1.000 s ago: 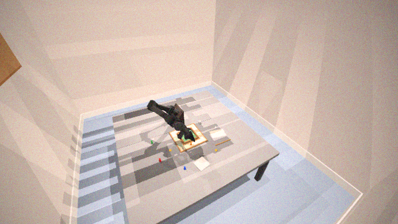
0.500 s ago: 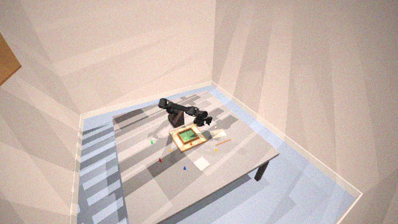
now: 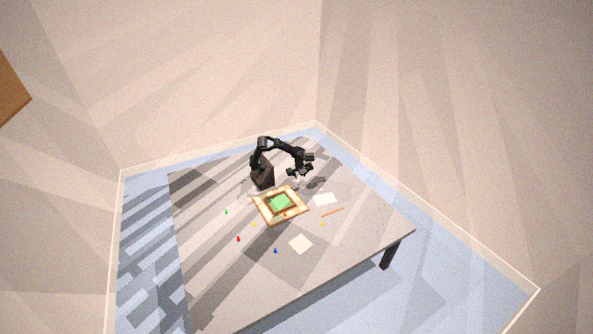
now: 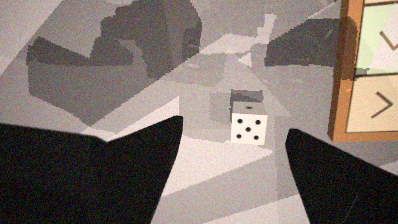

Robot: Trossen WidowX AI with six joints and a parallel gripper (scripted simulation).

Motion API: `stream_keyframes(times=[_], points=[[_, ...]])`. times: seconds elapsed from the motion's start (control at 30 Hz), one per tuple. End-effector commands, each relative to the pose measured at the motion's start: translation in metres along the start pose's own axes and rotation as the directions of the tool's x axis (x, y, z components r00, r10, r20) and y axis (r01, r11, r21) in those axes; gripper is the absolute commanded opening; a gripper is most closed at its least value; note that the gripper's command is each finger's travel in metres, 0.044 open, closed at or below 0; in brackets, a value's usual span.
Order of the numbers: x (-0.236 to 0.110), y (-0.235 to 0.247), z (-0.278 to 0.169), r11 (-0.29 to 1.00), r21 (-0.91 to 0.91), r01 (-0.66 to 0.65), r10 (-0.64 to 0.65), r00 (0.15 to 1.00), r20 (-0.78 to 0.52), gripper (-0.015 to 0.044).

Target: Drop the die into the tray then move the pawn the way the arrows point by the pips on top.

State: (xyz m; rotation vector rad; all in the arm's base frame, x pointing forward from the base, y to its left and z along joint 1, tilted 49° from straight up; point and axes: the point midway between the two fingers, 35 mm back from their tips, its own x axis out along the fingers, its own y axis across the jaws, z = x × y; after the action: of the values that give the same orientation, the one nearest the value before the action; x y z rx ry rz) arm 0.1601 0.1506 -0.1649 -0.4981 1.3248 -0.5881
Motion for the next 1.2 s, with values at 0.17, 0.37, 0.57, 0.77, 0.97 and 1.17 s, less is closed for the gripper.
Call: stream_keyframes(times=[0.17, 0.37, 0.57, 0.77, 0.97, 1.17], points=[[0.016, -0.011, -0.023, 0.991, -0.097, 0.094, -0.09, 0.995, 0.039, 0.0275], [0.029, -0.012, -0.022, 0.991, -0.097, 0.094, -0.091, 0.995, 0.04, 0.0275], [0.038, -0.013, -0.022, 0.991, -0.097, 0.094, -0.091, 0.995, 0.04, 0.0275], [0.048, -0.014, -0.022, 0.991, -0.097, 0.095, -0.091, 0.995, 0.04, 0.0275], [0.057, -0.015, -0.021, 0.991, -0.097, 0.096, -0.092, 0.995, 0.04, 0.0275], [0.061, -0.016, -0.021, 0.991, -0.096, 0.096, -0.092, 0.995, 0.04, 0.0222]])
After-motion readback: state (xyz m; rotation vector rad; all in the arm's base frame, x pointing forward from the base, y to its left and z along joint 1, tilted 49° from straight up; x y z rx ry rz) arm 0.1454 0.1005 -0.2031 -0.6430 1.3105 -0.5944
